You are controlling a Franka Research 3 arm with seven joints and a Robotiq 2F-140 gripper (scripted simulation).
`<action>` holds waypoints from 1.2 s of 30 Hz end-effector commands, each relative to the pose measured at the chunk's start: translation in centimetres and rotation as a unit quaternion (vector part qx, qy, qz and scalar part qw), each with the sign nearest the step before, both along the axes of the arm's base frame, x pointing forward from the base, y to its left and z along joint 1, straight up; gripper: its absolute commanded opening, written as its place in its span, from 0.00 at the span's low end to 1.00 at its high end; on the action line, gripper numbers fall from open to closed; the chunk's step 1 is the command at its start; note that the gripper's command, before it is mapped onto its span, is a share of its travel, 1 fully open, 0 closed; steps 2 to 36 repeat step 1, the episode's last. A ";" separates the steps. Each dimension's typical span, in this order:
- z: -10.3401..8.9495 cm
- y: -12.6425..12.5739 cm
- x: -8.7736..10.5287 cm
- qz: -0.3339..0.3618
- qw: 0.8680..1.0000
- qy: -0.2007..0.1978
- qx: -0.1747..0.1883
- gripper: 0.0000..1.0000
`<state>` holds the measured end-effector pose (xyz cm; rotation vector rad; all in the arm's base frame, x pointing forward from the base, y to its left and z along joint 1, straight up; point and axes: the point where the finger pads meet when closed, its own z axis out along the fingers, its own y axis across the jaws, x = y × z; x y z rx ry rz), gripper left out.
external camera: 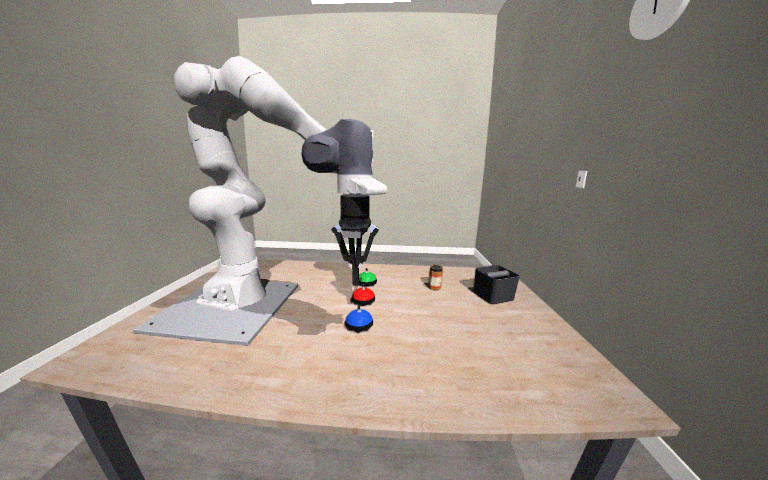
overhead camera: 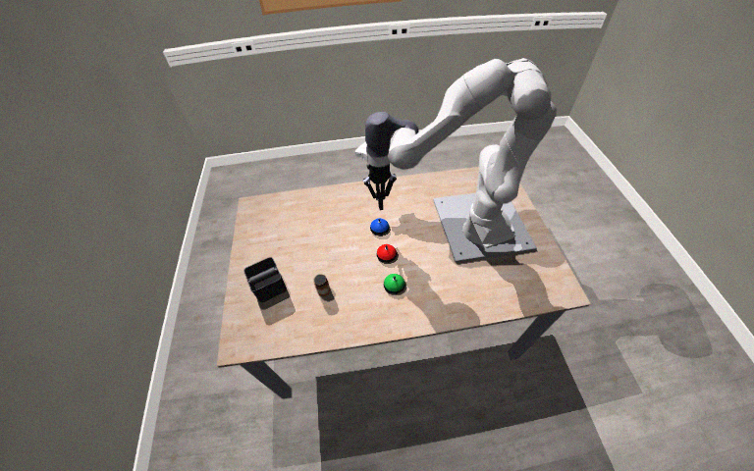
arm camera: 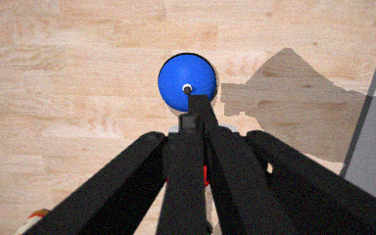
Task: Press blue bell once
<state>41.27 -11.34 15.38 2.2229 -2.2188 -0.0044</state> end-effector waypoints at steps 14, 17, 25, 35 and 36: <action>0.1 0.0 0.0 0.001 1.000 0.000 -0.001 0.10; 0.1 0.0 0.0 0.001 1.000 0.000 -0.001 0.10; 0.1 0.0 0.0 0.001 1.000 0.000 -0.001 0.10; 0.1 0.0 0.0 0.001 1.000 0.000 -0.001 0.10; 0.1 0.0 0.0 0.001 1.000 0.000 -0.001 0.10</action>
